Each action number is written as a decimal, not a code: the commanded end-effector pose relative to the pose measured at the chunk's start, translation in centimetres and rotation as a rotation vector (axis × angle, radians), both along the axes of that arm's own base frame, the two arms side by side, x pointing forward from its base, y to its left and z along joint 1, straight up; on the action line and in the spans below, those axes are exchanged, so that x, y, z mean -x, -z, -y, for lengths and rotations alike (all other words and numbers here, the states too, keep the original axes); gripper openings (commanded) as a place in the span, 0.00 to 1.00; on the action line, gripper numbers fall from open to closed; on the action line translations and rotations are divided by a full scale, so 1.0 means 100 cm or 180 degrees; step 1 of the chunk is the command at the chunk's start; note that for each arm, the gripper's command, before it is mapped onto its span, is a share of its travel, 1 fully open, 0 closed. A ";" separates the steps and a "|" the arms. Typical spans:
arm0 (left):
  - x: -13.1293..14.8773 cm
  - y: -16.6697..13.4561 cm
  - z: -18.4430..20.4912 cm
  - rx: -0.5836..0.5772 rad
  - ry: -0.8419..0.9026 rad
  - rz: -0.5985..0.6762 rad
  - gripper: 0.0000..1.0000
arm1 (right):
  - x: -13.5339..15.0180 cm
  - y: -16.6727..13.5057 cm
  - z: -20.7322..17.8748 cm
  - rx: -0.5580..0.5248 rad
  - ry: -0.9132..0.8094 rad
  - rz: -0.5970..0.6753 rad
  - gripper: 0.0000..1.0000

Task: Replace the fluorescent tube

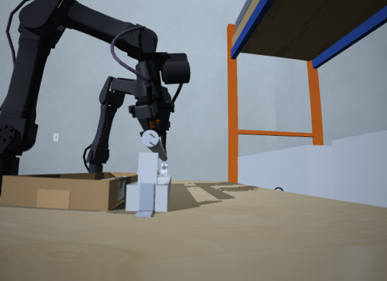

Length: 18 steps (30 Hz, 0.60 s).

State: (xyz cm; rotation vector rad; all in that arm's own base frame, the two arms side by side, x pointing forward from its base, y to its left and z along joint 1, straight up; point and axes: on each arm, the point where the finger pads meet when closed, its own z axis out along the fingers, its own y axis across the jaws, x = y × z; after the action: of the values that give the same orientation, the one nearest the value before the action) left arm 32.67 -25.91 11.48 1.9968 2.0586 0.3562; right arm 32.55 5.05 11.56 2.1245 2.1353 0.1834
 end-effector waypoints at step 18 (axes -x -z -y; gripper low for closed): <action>-0.002 -0.009 0.004 0.0117 -0.0005 0.0095 0.11 | -0.005 -0.013 0.002 -0.0014 0.0036 0.0108 0.11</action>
State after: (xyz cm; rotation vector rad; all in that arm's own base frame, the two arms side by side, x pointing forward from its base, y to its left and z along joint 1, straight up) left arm 32.68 -25.90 11.41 1.9953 2.0578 0.3565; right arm 32.57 5.06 11.35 2.1241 2.1350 0.1847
